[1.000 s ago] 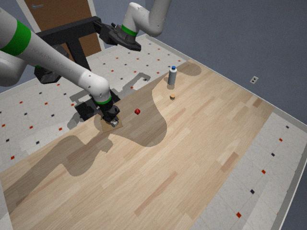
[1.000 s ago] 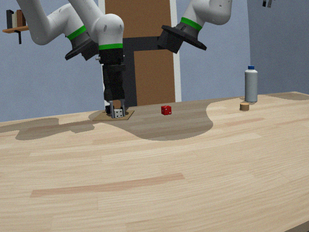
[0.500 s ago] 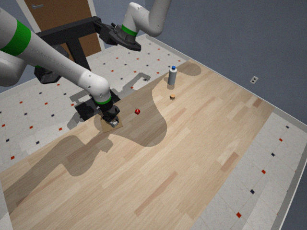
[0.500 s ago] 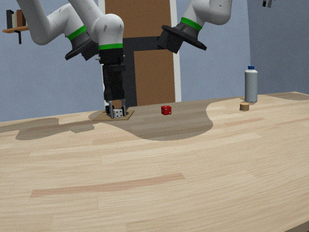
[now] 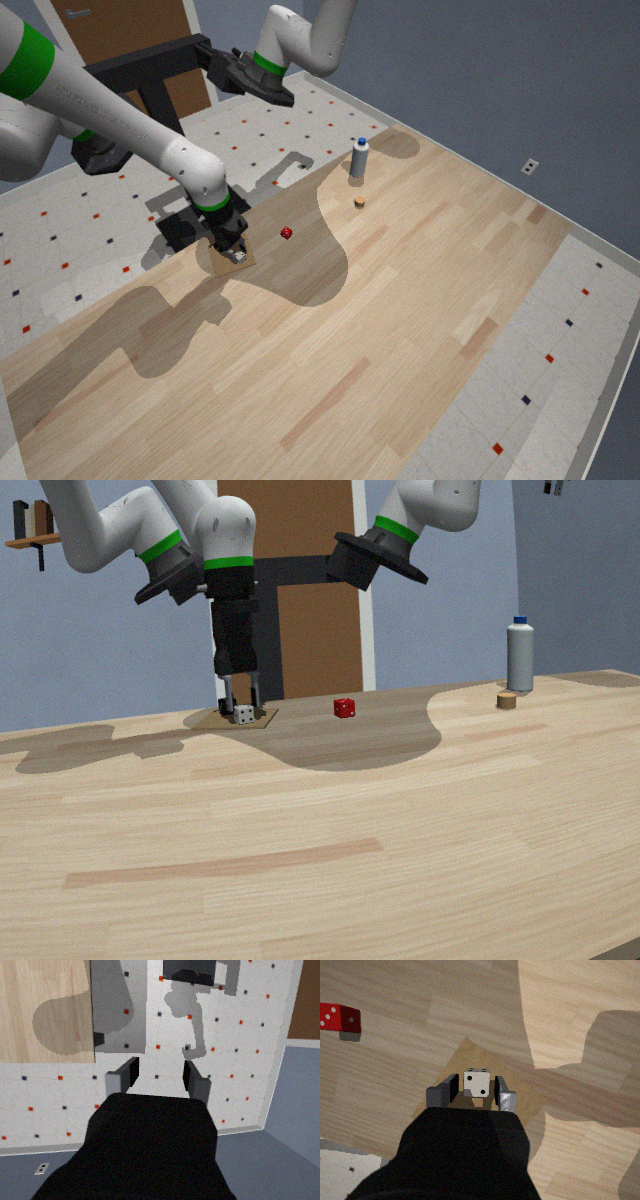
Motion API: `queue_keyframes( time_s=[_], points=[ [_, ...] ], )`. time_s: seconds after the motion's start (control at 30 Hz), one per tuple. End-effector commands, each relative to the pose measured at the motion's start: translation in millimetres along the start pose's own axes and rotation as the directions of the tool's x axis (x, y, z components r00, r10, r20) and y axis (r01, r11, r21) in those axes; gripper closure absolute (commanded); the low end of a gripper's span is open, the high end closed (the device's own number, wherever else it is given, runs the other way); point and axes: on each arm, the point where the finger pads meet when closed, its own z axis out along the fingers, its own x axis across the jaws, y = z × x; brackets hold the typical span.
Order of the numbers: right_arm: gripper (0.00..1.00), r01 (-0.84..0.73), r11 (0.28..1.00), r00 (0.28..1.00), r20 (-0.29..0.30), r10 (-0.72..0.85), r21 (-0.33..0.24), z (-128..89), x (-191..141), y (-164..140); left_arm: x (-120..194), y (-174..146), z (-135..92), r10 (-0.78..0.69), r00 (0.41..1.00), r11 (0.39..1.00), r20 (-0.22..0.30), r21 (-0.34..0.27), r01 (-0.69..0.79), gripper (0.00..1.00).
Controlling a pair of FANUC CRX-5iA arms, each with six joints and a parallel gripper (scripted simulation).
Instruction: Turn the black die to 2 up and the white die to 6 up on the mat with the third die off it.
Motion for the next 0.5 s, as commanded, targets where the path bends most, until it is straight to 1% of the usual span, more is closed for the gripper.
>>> queue_keyframes(
  time_s=[0.0,0.13,0.2,0.33,0.47],
  points=[
    [0.13,0.0,1.0,1.0,0.0,0.0,-0.002,-19.6,0.1,-0.8,0.0,0.2,-0.9,0.0,1.0,1.0,0.0,-0.002,0.0,0.0],
    [0.13,0.0,1.0,1.0,0.0,0.0,-0.002,-40.7,0.0,-0.9,0.0,0.2,-0.9,0.0,1.0,1.0,0.0,-0.002,0.0,0.0],
    [0.13,0.0,1.0,1.0,0.0,0.0,-0.002,-40.7,0.0,-0.9,0.0,0.2,-0.9,0.0,1.0,1.0,0.0,-0.002,0.0,0.0],
    [0.13,0.0,1.0,1.0,0.0,0.0,-0.002,-57.0,0.1,-0.9,0.0,0.2,-0.9,0.0,1.0,1.0,0.0,-0.002,0.0,0.0],
    [0.13,0.0,1.0,1.0,0.0,0.0,-0.002,-64.6,0.0,-0.9,0.0,0.2,-0.9,0.0,1.0,1.0,0.0,-0.002,0.0,0.0]
  ],
)
